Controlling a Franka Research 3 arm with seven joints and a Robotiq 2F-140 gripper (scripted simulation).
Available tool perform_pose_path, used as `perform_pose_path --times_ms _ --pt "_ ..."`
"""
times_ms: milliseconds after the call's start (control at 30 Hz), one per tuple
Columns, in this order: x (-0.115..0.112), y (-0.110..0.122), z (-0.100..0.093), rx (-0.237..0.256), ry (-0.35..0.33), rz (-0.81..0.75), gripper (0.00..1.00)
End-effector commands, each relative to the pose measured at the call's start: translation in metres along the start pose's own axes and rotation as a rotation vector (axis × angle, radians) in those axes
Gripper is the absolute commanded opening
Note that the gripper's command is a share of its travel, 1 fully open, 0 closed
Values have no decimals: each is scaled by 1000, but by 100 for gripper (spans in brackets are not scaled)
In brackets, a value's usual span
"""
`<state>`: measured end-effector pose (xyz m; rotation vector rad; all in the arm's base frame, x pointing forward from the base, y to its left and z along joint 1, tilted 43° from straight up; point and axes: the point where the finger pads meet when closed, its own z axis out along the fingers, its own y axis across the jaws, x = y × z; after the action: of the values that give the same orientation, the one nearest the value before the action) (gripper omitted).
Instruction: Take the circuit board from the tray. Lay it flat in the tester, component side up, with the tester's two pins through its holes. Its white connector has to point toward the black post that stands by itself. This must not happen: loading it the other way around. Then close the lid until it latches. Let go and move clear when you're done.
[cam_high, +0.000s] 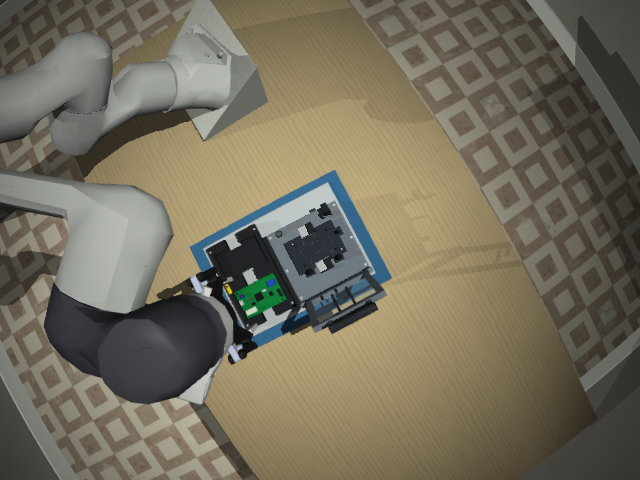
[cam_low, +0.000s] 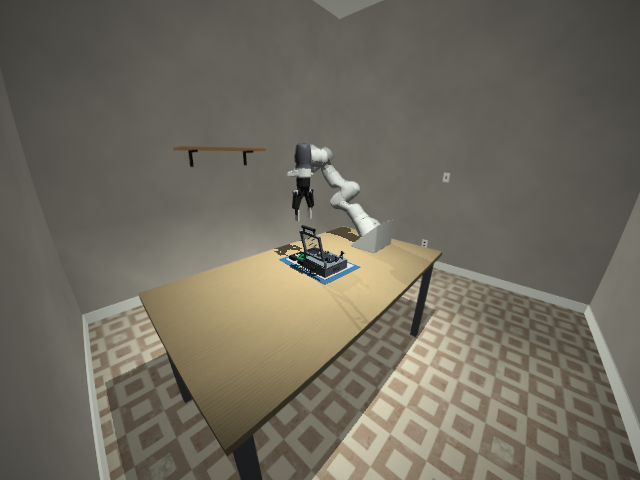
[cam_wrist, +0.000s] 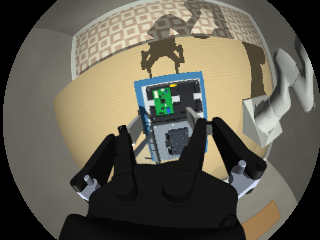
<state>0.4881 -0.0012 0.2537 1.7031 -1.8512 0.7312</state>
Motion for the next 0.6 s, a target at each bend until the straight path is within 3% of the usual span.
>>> perform_pose_path --times_ms 0,167,567 --pt "-1 -5 12 13 -7 8 58" --pt "-1 -5 25 13 -7 8 58" --pt "-2 -6 85 13 -7 8 58"
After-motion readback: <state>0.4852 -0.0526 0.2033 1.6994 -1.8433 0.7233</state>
